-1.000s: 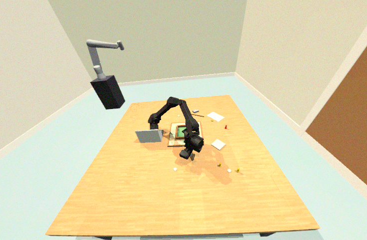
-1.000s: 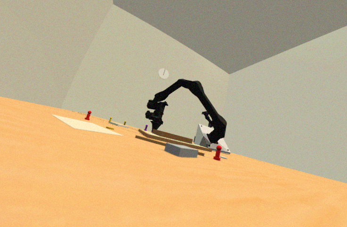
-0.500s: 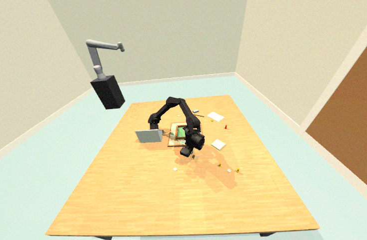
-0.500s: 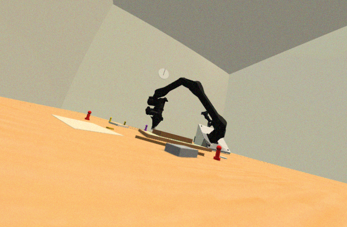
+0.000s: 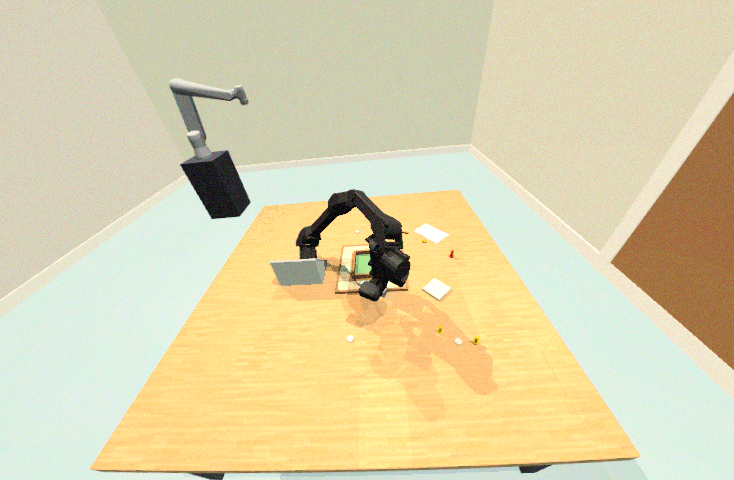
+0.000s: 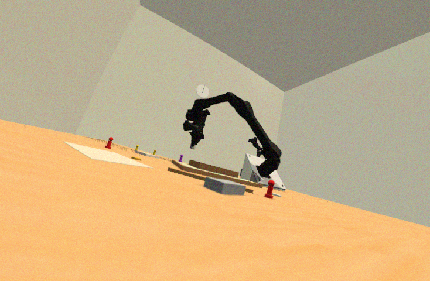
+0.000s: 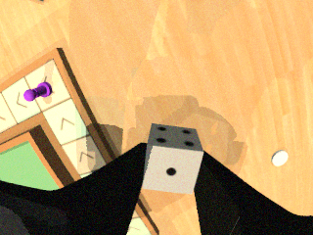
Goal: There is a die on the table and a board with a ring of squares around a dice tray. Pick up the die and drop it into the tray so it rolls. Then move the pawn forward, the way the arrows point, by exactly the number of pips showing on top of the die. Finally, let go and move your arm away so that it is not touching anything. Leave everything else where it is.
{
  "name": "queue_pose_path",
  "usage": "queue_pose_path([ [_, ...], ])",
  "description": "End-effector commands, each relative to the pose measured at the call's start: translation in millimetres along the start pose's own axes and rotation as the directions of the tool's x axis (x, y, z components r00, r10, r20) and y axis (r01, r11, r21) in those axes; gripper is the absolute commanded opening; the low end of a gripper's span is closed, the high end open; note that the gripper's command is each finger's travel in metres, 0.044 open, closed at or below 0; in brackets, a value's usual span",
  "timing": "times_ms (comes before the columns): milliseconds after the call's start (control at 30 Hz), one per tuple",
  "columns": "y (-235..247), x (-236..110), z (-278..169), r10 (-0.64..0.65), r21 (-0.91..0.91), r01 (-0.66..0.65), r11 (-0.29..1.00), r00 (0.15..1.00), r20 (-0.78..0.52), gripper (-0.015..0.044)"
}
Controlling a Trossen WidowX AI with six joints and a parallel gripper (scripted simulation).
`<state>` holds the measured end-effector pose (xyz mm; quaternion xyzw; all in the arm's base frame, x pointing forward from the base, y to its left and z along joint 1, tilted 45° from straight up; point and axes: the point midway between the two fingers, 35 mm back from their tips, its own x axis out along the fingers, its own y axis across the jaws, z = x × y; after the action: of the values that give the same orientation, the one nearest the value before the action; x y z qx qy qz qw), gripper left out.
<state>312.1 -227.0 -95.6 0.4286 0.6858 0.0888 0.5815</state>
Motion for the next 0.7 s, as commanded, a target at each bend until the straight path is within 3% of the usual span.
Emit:
queue_pose_path([
  [0, -1.7, -21.1, -1.4, -0.003, -0.001, 0.003, 1.0, 1.0, 0.003, 0.0],
  [200, 1.3, -27.5, -3.1, -0.003, 0.011, 0.003, 1.0, 1.0, 0.002, 0.0],
  [667, 57.5, -27.2, -23.6, -0.007, 0.272, 0.005, 0.962, 1.0, 0.004, 0.0],
])
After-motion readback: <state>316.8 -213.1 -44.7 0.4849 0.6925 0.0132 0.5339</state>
